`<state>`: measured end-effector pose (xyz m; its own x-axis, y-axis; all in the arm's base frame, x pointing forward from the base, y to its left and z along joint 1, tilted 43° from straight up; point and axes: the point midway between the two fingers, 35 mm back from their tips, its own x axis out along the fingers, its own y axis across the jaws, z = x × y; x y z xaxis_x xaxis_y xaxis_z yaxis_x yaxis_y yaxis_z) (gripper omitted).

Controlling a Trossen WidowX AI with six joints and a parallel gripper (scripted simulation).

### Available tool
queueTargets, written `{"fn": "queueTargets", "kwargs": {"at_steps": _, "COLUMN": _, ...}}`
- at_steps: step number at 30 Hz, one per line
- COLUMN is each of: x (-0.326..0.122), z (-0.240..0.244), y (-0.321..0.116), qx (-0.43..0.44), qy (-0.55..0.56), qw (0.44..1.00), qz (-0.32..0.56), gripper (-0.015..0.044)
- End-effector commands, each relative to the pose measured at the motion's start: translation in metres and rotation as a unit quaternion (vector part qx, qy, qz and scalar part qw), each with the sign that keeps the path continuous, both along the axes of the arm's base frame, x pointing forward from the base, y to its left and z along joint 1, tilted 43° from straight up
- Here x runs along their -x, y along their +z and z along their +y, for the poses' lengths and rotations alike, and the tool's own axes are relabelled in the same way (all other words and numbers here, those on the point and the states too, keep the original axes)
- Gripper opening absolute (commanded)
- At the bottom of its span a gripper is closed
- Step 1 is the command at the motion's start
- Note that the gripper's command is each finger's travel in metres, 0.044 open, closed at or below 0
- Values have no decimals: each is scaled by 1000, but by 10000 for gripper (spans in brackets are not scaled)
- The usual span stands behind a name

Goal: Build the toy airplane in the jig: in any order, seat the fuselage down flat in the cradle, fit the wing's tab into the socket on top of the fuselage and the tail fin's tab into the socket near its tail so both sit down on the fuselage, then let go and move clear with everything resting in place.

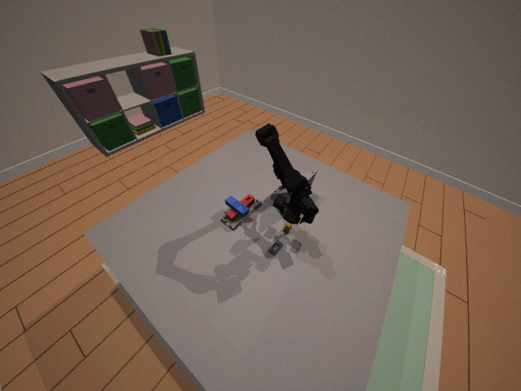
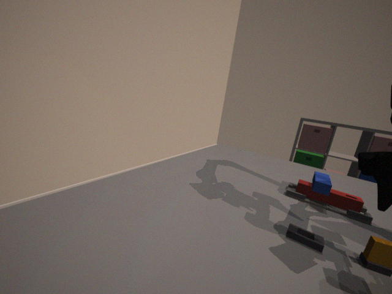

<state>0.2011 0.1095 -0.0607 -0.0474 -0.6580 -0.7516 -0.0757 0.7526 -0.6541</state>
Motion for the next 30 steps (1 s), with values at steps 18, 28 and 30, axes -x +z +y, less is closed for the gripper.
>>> {"fn": "queueTargets", "kwargs": {"at_steps": 18, "x": 4, "z": -26, "y": -29, "qx": 4, "qy": 5, "qw": 1000, "qz": 2, "gripper": 440}}
{"fn": "queueTargets", "kwargs": {"at_steps": 28, "x": 4, "z": -37, "y": -41, "qx": 5, "qy": 5, "qw": 1000, "qz": 2, "gripper": 440}}
{"fn": "queueTargets", "kwargs": {"at_steps": 30, "x": 4, "z": -39, "y": -44, "qx": 5, "qy": 5, "qw": 1000, "qz": 2, "gripper": 440}}
